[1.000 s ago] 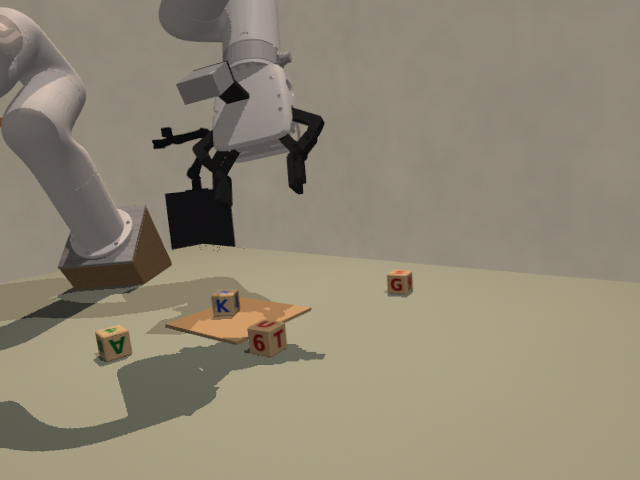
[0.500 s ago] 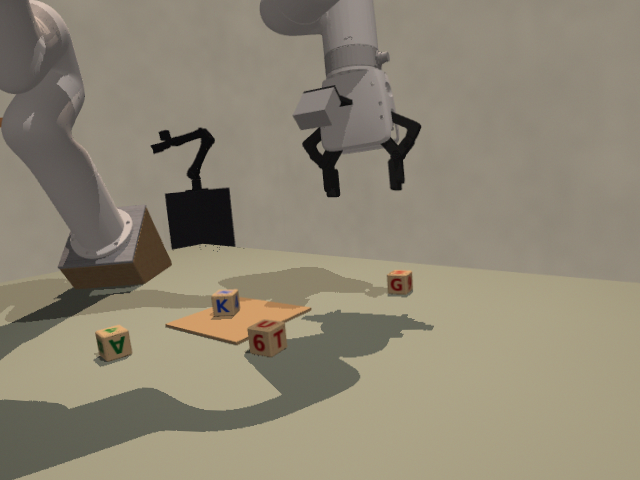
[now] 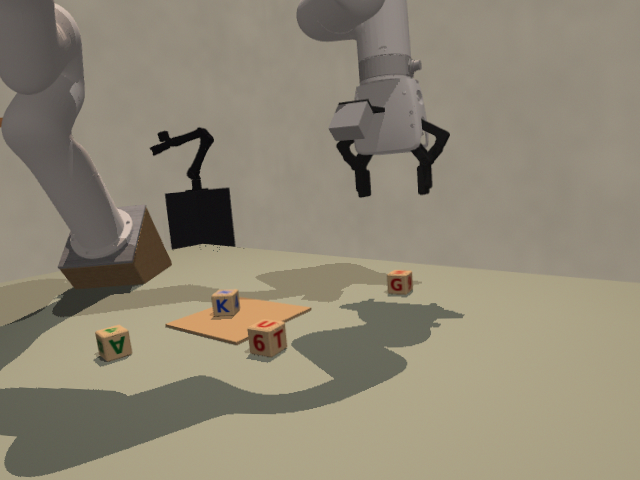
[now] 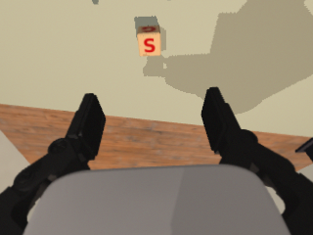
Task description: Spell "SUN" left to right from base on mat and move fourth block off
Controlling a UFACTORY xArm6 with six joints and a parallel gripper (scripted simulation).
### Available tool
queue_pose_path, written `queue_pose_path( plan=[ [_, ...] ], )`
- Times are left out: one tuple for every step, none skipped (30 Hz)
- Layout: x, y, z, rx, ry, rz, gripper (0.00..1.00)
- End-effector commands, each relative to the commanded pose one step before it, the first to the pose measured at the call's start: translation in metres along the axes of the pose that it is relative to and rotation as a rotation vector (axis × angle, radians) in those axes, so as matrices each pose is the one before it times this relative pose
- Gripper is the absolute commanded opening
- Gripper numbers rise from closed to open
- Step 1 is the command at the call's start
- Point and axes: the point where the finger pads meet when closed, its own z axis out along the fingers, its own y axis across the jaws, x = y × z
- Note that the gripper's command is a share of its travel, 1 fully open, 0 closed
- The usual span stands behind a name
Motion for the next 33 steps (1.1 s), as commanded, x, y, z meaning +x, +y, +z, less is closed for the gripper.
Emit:
queue_pose_path(
  plan=[
    [-0.00063,-0.00087,-0.00137,0.0025,-0.00209,0.00051,1.0],
    [0.0,0.0,0.0,0.0,0.0,0.0,1.0],
    [0.0,0.0,0.0,0.0,0.0,0.0,1.0],
    [0.0,0.0,0.0,0.0,0.0,0.0,1.0],
    [0.0,0.0,0.0,0.0,0.0,0.0,1.0],
    [0.0,0.0,0.0,0.0,0.0,0.0,1.0],
    [0.0,0.0,0.00001,0.0,0.0,0.00032,1.0],
    [0.0,-0.00001,0.00006,0.0,0.00001,0.00215,1.0],
    [0.0,-0.00002,0.00016,0.0,0.00001,0.00552,1.0],
    [0.0,-0.00003,0.0003,0.00001,0.00002,0.01013,1.0],
    [-0.00001,-0.00005,0.00046,0.00001,0.00004,0.0157,1.0],
    [-0.00001,-0.00006,0.00065,0.00002,0.00005,0.02197,1.0],
    [-0.00002,-0.00008,0.00085,0.00002,0.00006,0.02869,1.0],
    [-0.00002,-0.0001,0.00105,0.00003,0.00007,0.03563,1.0],
    [-0.00003,-0.00011,0.00126,0.00003,0.00008,0.0426,1.0],
    [-0.00003,-0.00009,0.00103,0.00002,0.00006,0.03474,1.0],
    [0.0,0.0,0.0,0.0,0.0,0.0,1.0],
    [0.0,0.0,0.0,0.0,0.0,0.0,1.0],
    [-0.00005,-0.00014,0.00165,0.00003,0.00009,0.05588,1.0],
    [-0.00004,-0.00011,0.00146,0.00003,0.00007,0.04933,1.0],
    [-0.00002,-0.00004,0.00058,0.00001,0.00003,0.01955,1.0],
    [-0.00002,-0.00005,0.00072,0.00001,0.00003,0.02441,1.0],
    [-0.00003,-0.00006,0.00091,0.00001,0.00004,0.03076,1.0],
    [-0.00003,-0.00006,0.00092,0.00001,0.00004,0.03113,1.0],
    [-0.00003,-0.00006,0.00089,0.00001,0.00003,0.03024,1.0],
    [-0.00003,-0.00005,0.00088,0.00001,0.00003,0.02976,1.0],
    [-0.00003,-0.00005,0.00088,0.0,0.00003,0.02986,1.0],
    [-0.00003,-0.00005,0.00088,0.0,0.00003,0.02967,1.0],
    [-0.00003,-0.00004,0.00089,0.0,0.00003,0.03021,1.0],
    [-0.00003,-0.00004,0.00087,0.0,0.00003,0.02949,1.0],
    [-0.00003,-0.00004,0.0009,-0.00001,0.00003,0.03058,1.0],
    [-0.00003,-0.00004,0.00088,-0.00001,0.00003,0.02982,1.0],
    [-0.00003,-0.00003,0.00088,-0.00001,0.00002,0.02965,1.0]
  ],
)
